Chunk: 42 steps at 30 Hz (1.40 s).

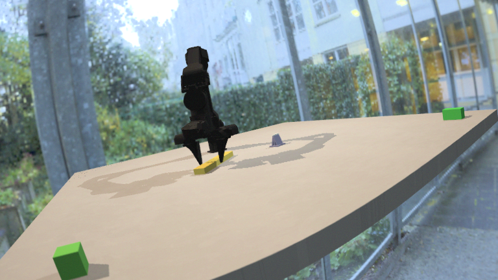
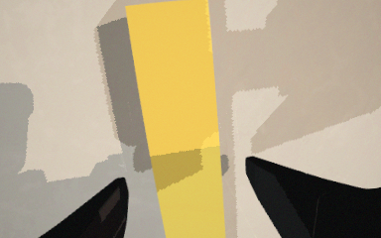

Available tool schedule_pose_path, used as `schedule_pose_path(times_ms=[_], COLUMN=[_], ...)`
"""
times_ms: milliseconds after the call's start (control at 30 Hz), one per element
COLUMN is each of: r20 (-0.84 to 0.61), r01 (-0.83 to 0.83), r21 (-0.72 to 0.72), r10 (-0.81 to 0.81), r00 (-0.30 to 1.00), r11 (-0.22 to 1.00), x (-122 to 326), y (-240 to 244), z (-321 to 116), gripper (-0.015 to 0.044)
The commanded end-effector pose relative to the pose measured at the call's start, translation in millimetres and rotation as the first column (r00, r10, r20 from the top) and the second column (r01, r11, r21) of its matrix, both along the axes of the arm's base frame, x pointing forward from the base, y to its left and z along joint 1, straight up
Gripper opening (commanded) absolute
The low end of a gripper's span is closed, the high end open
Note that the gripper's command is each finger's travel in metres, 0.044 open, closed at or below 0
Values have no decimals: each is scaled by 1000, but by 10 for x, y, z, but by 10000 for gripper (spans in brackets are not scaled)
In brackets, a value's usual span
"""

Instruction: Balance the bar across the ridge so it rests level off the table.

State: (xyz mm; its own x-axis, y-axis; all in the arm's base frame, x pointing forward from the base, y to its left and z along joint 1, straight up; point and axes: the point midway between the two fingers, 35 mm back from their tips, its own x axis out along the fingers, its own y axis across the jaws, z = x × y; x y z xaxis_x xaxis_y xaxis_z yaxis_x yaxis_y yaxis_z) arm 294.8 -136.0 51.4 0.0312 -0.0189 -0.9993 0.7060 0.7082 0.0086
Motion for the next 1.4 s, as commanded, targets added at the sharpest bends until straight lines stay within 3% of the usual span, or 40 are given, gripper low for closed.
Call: schedule_pose_path(times_ms=[0, 300, 500, 767, 900, 1367], r20=[-8, -8, -4, -4, -5, -6], r01=[6, 6, 0, 0, 0, 3], r21=[9, 9, 2, 2, 2, 5], r10=[-6, -6, 0, 0, 0, -3], r00=[1000, 1000, 1000, 1000, 1000, 1000], r11=[1000, 1000, 1000, 1000, 1000, 1000], x=[-15, -15, -8, -8, -1, 13], y=[14, 14, 4, 4, 1, -3], z=[-39, -39, -15, -15, 46, 396], gripper=[315, 315, 157, 104, 0, 0])
